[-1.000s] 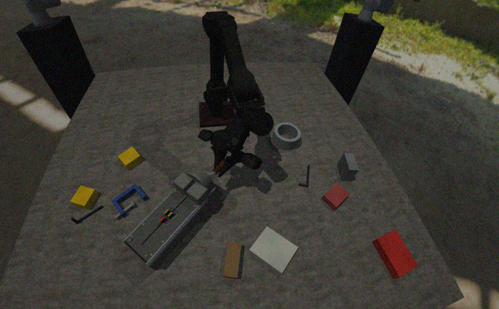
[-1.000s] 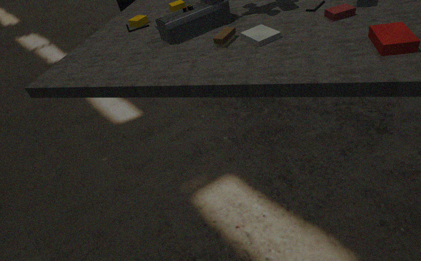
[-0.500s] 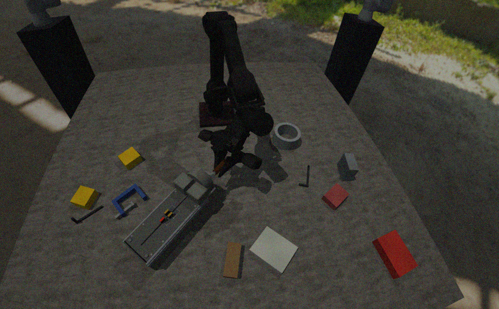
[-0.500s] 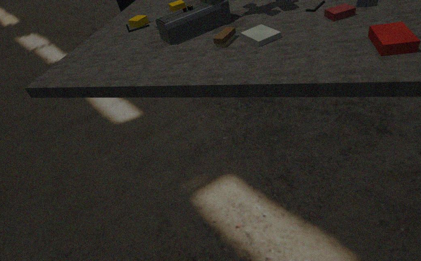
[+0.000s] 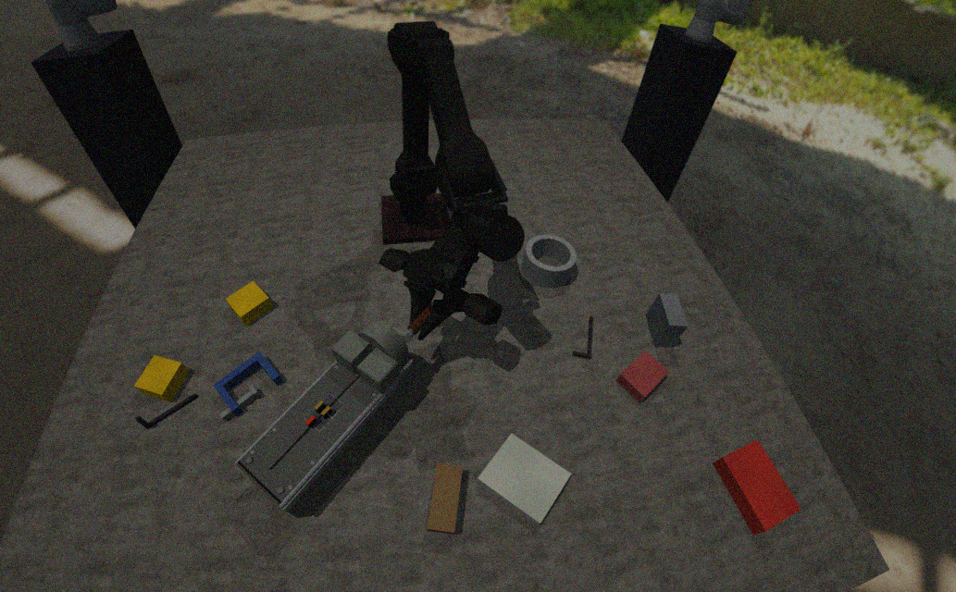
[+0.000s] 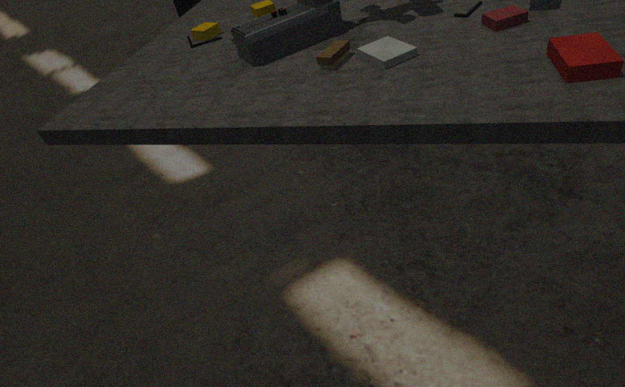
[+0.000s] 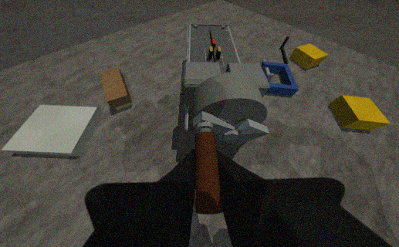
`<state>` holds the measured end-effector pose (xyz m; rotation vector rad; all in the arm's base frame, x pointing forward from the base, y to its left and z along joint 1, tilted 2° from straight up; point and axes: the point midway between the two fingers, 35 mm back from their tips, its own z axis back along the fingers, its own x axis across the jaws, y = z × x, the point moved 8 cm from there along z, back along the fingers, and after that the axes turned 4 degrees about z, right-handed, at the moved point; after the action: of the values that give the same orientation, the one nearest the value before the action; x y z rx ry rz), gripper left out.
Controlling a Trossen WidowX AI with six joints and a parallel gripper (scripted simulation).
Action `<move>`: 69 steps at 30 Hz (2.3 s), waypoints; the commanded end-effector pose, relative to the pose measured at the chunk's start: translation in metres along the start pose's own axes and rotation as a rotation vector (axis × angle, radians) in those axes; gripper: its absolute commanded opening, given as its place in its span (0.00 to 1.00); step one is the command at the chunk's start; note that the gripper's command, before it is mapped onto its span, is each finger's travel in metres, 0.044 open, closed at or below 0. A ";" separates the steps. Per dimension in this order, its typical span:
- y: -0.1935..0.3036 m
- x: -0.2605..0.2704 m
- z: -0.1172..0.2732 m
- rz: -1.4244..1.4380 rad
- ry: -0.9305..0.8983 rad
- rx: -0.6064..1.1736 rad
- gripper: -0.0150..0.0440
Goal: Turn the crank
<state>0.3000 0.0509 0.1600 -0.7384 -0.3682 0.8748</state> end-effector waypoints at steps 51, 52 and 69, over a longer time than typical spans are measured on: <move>-0.009 0.000 0.008 0.000 -0.001 0.001 1.00; -0.013 0.000 0.011 0.000 -0.001 0.001 1.00; -0.060 -0.003 0.058 0.016 0.001 0.002 1.00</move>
<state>0.2983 0.0485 0.2213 -0.7378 -0.3388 0.8889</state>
